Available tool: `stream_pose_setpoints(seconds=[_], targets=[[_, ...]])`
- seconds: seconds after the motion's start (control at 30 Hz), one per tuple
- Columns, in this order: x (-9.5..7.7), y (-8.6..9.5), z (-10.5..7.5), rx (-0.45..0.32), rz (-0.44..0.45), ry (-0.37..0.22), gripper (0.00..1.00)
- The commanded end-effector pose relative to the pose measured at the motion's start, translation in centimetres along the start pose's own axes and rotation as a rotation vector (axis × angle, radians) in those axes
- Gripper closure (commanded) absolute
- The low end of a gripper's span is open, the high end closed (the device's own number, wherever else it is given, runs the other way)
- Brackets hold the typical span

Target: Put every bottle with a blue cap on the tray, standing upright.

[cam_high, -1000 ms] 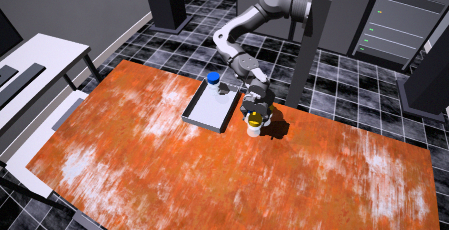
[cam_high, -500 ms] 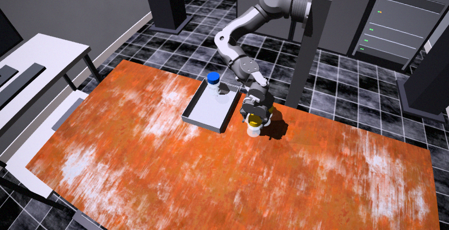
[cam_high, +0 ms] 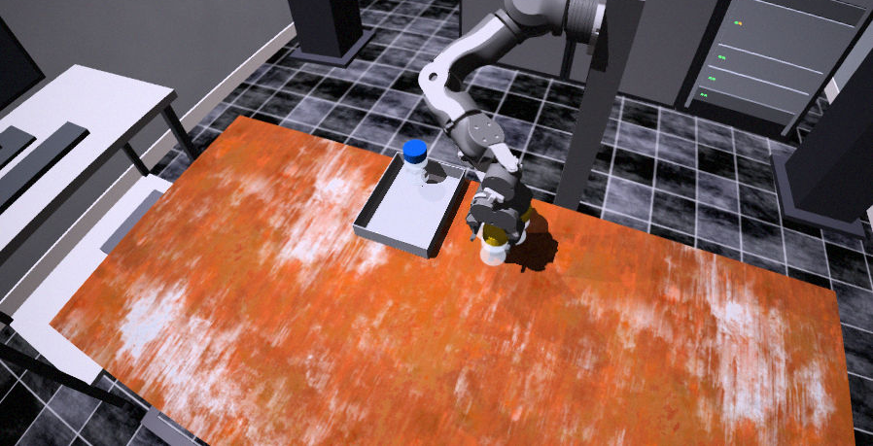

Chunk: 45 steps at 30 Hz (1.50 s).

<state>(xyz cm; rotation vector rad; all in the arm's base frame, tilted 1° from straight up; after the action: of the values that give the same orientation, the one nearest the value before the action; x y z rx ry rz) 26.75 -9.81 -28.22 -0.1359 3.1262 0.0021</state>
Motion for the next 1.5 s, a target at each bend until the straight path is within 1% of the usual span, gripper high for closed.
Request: stream_pose_setpoints(seconds=[0.0,0.13,0.37,0.4,1.47], targets=[[0.13,0.14,0.25,-0.007,-0.005,0.004,0.58],[0.19,0.2,0.55,-0.01,-0.008,0.005,0.58],[0.19,0.2,0.55,-0.01,-0.008,0.005,0.58],[0.04,0.12,0.36,-0.006,-0.004,0.0,1.0],[0.04,0.12,0.35,-0.007,-0.005,-0.001,1.0]])
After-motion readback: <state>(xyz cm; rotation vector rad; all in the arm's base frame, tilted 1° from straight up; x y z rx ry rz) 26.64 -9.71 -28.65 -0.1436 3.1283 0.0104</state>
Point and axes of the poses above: the point where the finger pads meet when closed, its own z axis out along the fingers, its own y axis across the jaws, x = y × z, the point moved 6 cm from there along -z, back along the fingers, and after that the axes turned 8 degrees about -z, right-handed, at the moved point
